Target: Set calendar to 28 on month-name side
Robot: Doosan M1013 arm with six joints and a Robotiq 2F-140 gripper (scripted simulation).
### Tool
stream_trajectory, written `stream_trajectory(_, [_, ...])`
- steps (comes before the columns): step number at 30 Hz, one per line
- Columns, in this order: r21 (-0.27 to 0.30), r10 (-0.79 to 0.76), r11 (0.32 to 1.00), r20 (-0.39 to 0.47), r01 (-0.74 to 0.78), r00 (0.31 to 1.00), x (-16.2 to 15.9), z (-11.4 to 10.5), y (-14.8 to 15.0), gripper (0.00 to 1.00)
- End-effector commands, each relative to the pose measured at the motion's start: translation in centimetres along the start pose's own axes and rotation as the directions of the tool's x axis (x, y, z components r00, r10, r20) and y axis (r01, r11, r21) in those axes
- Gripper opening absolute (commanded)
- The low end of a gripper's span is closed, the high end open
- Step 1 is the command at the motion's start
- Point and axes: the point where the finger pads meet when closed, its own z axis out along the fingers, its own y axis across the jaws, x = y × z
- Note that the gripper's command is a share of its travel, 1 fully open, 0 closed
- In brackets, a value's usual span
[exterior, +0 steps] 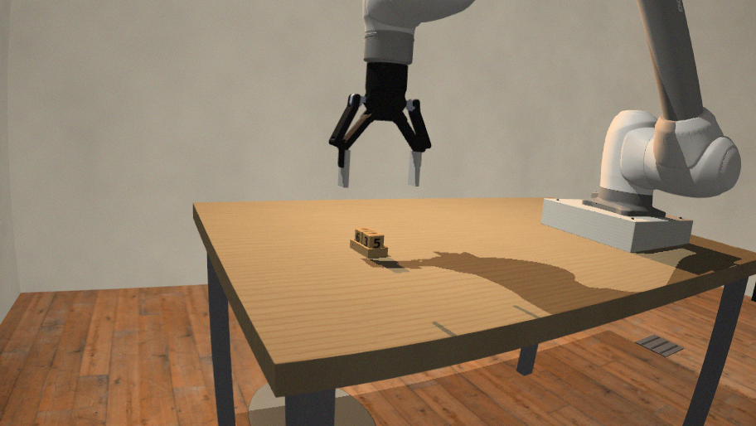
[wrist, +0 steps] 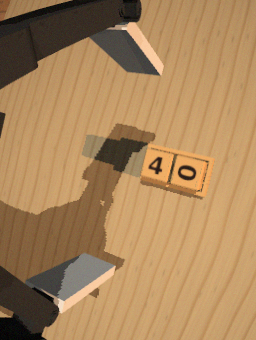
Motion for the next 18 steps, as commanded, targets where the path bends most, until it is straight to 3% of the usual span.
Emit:
stream_trajectory(1, [0.004, -0.007, 1.0, -0.002, 0.007, 1.0, 0.1, -0.5, -0.3, 1.0])
stream_trajectory(9, [0.004, -0.007, 1.0, -0.002, 0.007, 1.0, 0.1, -1.2, -0.3, 1.0])
stream_trajectory(18, [0.004, -0.007, 1.0, -0.002, 0.007, 1.0, 0.1, -4.0, -0.2, 1.0])
